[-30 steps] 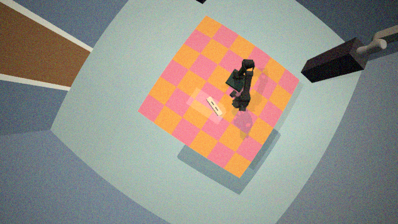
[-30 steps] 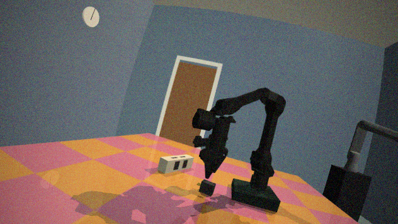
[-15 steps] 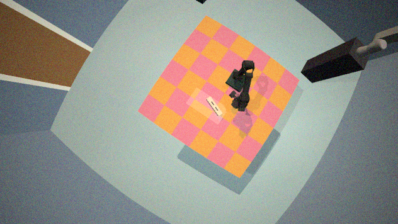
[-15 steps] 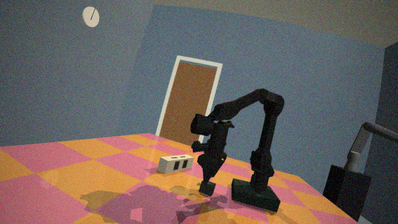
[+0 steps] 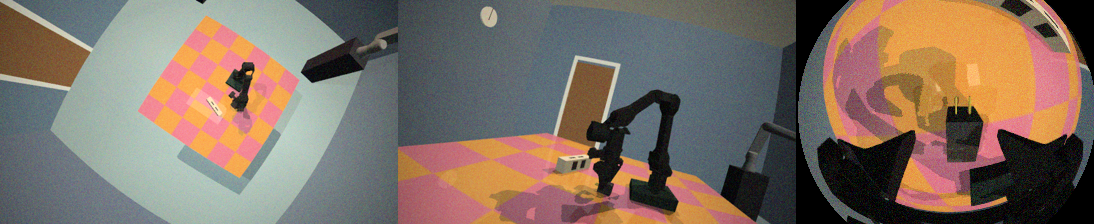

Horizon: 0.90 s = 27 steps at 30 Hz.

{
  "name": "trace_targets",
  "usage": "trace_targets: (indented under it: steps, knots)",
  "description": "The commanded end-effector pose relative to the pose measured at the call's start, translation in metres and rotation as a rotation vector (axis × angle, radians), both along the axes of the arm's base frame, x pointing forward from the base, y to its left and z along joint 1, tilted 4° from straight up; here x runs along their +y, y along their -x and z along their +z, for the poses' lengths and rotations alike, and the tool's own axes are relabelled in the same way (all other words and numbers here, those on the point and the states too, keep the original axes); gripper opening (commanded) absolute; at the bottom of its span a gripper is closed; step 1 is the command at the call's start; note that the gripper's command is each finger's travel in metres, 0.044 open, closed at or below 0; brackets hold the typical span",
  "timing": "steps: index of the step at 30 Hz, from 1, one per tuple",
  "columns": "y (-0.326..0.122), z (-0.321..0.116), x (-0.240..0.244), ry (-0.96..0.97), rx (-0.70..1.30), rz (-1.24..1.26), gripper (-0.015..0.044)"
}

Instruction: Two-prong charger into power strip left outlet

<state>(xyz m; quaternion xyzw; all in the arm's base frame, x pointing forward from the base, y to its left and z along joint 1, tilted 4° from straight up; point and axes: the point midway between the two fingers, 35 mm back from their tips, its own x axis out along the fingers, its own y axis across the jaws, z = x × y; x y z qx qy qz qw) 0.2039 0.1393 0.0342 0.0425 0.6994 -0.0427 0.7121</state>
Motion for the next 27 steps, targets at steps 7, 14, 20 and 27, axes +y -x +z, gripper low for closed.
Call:
trace_targets:
  steps: [7, 14, 20, 27]
  knots:
    - [0.0033, -0.0168, -0.0038, 0.016, 0.017, 0.004, 0.044]
    - [0.0033, -0.0168, -0.0038, 0.016, 0.017, 0.004, 0.044]
    - [0.0015, -0.0138, -0.0019, 0.007, 0.009, 0.0, 0.0414]
    - [0.0015, -0.0138, -0.0019, 0.007, 0.009, 0.0, 0.023]
